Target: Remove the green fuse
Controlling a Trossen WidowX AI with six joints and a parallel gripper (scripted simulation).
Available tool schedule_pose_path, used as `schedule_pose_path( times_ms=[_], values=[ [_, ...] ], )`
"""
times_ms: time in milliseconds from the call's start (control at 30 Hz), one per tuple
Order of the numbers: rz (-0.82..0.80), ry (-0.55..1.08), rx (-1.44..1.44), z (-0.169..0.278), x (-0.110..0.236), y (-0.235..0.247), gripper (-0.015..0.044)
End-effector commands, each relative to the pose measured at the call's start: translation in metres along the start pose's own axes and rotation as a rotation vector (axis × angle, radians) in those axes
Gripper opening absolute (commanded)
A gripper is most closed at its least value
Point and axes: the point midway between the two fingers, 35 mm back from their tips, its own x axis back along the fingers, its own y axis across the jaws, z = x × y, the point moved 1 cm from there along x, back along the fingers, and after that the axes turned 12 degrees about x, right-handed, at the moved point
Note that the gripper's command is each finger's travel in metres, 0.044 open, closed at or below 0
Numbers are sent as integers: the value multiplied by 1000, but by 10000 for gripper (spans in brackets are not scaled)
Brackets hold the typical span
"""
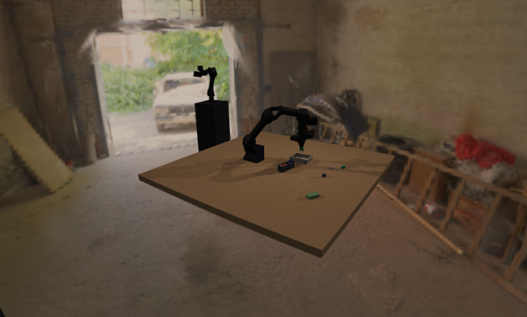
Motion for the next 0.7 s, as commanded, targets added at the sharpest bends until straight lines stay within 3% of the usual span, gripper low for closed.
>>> schedule_pose_path(
  times_ms=[0, 667],
  values=[
    [3, 2, 0, 0, -7, 1, 0],
    [4, 1, 0, 1, -37, 1, 0]
  ],
)
